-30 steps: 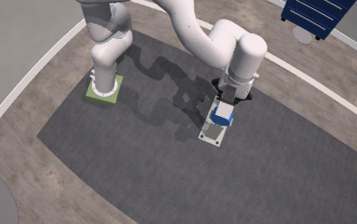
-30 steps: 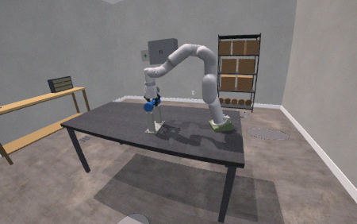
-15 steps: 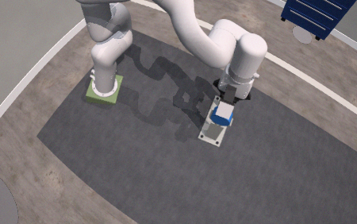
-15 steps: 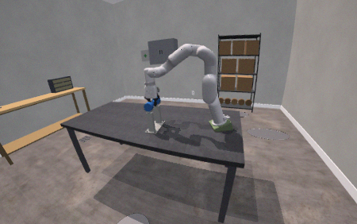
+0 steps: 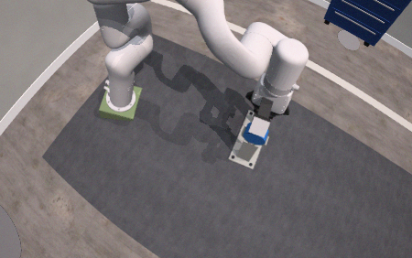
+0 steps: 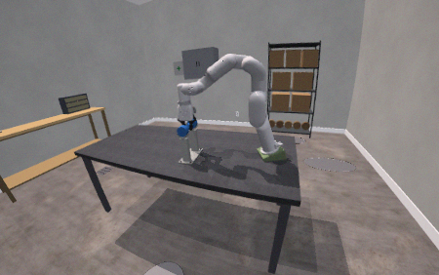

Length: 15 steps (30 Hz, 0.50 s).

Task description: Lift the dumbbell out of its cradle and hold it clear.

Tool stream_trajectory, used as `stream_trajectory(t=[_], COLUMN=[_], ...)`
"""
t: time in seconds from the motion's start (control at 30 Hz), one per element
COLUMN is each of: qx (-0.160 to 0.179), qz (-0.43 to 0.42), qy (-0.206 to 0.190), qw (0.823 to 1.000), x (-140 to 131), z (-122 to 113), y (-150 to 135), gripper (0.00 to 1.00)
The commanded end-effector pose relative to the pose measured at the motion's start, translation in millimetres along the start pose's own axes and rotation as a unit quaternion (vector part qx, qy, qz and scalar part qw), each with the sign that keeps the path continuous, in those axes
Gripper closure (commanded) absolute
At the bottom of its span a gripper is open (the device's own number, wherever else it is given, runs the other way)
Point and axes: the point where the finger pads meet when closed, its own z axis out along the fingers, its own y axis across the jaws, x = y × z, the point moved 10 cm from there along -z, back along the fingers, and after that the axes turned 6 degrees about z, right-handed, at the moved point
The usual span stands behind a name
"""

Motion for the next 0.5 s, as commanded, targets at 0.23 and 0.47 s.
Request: stream_trajectory(t=[0.23, 0.47], qx=[0.001, 0.001], qz=[0.000, 0.000], qy=[0.000, 0.000], qw=[1.000, 1.000], x=[-0.1, -0.1], z=[-2.2, -7.4], y=[-0.2, -0.1], gripper=[1.00, 1.00])
